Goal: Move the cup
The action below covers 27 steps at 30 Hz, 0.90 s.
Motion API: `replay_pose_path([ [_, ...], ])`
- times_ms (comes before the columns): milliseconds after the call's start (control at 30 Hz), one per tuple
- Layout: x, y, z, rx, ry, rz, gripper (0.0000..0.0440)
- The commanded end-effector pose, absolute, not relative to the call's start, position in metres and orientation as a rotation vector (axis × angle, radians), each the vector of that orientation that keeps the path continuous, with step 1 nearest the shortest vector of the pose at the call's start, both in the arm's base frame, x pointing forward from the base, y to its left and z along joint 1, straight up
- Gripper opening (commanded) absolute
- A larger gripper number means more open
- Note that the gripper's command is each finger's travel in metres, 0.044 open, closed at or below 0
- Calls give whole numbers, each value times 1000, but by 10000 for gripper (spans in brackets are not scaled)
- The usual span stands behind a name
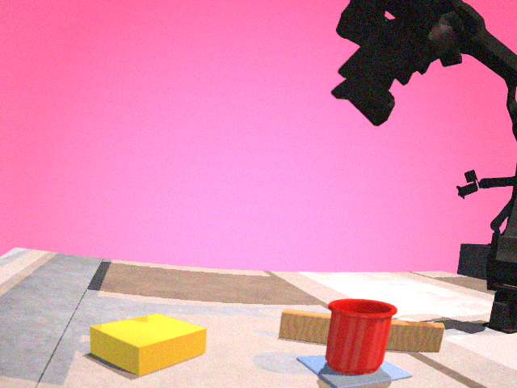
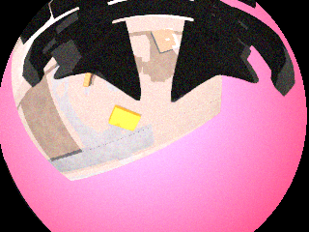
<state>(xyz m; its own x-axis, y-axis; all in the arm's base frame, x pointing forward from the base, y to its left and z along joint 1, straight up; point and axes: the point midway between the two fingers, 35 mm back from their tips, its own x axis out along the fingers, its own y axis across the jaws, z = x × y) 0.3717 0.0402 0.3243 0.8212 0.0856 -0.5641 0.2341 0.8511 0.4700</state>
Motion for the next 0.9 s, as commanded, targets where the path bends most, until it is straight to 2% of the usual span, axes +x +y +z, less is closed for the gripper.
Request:
replay_pose_path([
  [0, 373, 43, 322, 589, 645, -97, 146],
  [867, 371, 46, 280, 741, 975, -324, 125],
])
